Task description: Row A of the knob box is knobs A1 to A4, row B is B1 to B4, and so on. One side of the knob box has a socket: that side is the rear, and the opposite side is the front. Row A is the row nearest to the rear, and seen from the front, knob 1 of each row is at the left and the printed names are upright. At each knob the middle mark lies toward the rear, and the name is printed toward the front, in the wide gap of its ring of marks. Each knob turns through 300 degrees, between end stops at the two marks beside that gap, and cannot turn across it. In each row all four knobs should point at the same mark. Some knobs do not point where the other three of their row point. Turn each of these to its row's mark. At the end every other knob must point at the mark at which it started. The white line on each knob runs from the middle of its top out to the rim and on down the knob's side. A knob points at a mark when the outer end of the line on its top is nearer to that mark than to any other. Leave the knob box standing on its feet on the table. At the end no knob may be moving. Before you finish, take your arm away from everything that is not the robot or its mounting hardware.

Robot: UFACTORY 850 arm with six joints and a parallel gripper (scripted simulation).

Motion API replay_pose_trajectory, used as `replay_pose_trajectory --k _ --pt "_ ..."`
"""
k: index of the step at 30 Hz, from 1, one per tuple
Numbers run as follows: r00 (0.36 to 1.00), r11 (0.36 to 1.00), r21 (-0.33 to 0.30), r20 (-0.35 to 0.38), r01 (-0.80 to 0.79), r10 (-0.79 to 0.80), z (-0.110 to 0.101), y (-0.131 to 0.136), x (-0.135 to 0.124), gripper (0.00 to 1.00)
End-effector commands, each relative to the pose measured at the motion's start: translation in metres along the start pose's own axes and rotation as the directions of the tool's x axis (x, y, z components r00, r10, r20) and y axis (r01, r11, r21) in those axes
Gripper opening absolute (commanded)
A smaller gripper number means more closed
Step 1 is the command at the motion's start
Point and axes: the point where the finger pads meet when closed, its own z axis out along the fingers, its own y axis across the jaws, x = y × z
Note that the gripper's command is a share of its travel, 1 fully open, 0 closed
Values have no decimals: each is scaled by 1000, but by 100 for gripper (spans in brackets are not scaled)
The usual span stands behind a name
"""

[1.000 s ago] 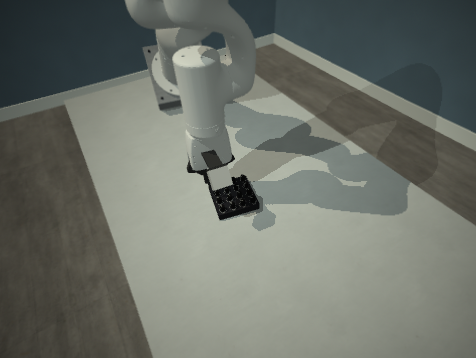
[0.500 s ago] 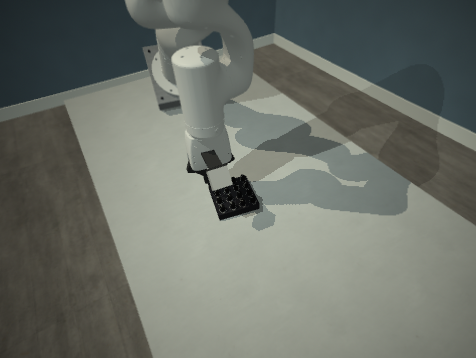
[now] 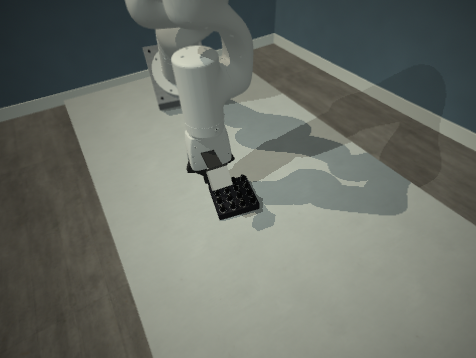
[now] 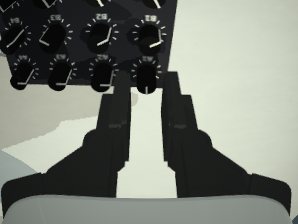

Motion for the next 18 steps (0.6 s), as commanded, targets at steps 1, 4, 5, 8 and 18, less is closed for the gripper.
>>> replay_pose_trajectory --k 1,4,5,8,18 --pt "1000 1000 0 -1 0 0 0 0 1 19" --pt "1000 1000 0 -1 0 0 0 0 1 19" --pt "1000 1000 0 -1 0 0 0 0 1 19" --pt "1000 1000 0 -1 0 0 0 0 1 19" --pt "1000 1000 0 -1 0 0 2 0 1 19"
